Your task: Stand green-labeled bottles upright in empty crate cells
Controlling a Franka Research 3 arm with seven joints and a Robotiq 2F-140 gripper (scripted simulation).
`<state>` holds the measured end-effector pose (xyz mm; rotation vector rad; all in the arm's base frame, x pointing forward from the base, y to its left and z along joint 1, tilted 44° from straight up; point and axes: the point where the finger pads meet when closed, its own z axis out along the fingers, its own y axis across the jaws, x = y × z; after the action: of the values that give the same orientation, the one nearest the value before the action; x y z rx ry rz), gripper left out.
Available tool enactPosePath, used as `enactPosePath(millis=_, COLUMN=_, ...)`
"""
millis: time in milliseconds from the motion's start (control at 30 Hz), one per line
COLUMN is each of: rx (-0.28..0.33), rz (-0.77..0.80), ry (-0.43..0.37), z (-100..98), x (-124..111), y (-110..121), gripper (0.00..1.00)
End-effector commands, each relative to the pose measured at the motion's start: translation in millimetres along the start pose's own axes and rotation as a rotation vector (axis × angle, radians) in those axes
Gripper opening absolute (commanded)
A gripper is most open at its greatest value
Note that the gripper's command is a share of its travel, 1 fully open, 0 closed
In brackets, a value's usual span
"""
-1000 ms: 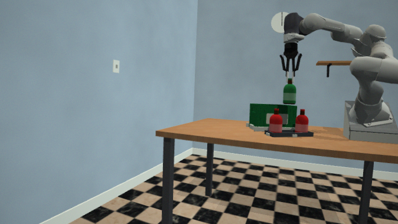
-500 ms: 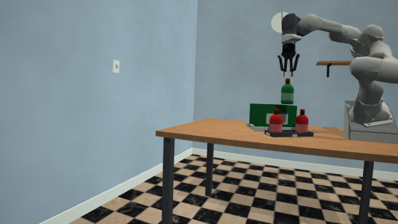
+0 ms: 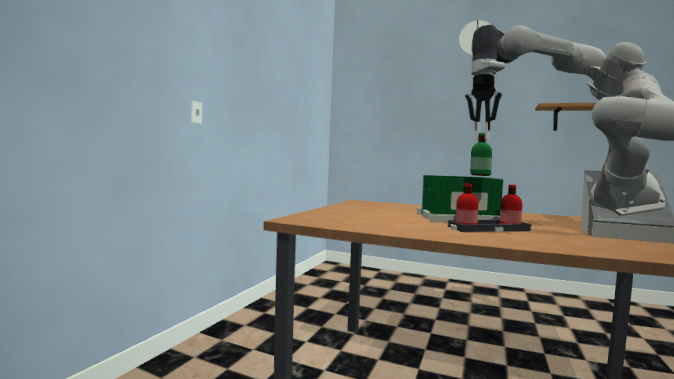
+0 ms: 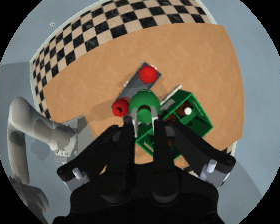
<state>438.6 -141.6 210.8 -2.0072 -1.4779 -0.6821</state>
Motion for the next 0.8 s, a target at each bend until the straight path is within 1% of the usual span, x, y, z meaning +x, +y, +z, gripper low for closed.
enactPosePath(millis=0, rx=-0.007, rz=-0.015, ry=-0.004, z=-2.7, x=-5, y=7, gripper=0.0)
enactPosePath(millis=767, rx=-0.007, rz=-0.015, ry=-0.004, z=-3.1, x=-30, y=49, gripper=0.0)
